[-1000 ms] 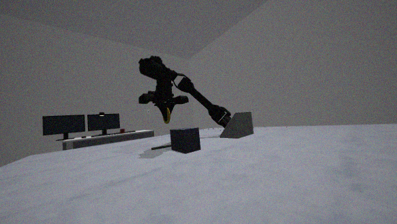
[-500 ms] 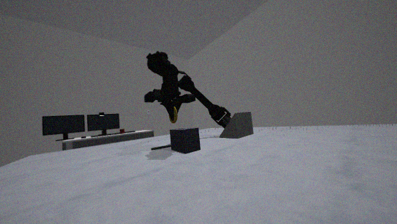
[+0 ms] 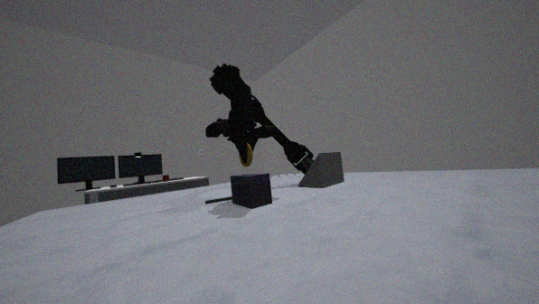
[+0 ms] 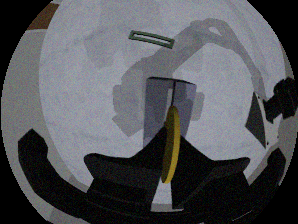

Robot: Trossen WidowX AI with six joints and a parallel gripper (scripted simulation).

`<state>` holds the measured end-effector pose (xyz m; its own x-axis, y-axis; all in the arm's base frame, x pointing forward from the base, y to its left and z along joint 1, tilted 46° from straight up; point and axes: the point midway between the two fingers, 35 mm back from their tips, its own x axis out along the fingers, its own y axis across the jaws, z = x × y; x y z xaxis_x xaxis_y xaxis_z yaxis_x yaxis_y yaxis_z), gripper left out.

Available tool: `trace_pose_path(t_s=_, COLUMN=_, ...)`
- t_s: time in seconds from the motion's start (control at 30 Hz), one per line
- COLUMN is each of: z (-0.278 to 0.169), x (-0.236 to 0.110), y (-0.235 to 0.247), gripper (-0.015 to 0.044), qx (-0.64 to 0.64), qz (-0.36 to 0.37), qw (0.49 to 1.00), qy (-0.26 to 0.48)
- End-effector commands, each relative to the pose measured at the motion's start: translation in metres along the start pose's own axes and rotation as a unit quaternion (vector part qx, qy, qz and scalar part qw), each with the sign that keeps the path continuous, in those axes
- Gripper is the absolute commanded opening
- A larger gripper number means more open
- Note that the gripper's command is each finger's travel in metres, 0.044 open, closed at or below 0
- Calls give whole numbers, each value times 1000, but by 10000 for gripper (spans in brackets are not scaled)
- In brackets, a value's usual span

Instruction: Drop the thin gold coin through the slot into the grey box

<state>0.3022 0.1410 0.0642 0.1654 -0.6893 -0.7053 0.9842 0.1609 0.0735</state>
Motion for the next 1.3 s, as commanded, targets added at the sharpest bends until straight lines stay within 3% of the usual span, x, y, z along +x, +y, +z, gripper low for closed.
trace_pose_path(t_s=0.0, z=-1, x=1, y=-1, gripper=0, qx=2, qz=-1, qw=1000, qy=1)
trace_pose_path(t_s=1.27, z=-4, x=4, y=-3, gripper=0, qx=2, qz=2, qw=1000, qy=-1)
